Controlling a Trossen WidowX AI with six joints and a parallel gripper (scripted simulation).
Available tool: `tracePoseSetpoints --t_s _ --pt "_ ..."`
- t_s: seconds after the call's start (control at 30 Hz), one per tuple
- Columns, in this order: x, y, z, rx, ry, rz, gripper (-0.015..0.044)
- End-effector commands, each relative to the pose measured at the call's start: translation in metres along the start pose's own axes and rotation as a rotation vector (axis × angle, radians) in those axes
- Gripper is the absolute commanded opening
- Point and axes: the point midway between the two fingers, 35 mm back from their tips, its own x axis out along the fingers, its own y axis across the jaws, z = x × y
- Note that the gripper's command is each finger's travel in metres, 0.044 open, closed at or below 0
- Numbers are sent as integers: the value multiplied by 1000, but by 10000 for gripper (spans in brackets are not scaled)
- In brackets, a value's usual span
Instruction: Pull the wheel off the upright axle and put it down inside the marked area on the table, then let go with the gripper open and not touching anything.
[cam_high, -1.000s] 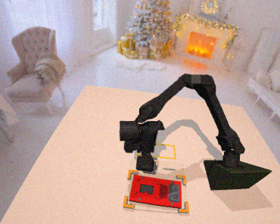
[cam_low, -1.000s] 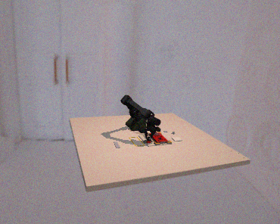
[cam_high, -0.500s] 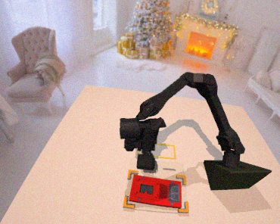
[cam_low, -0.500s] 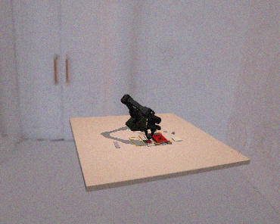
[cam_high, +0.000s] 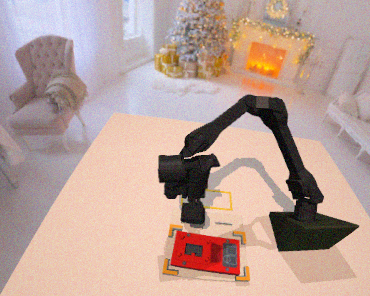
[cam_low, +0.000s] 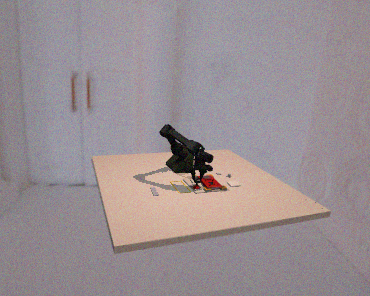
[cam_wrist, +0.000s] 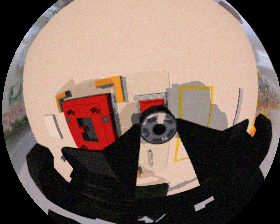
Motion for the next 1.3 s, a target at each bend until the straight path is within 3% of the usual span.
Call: tracePoseSetpoints --t_s 0.0,1.03,1.27 --pt "-3 -1 1 6 -4 -1 0" --pt "-14 -1 1 3 -5 -2 0" --pt "-34 0 0 3 -5 -1 0"
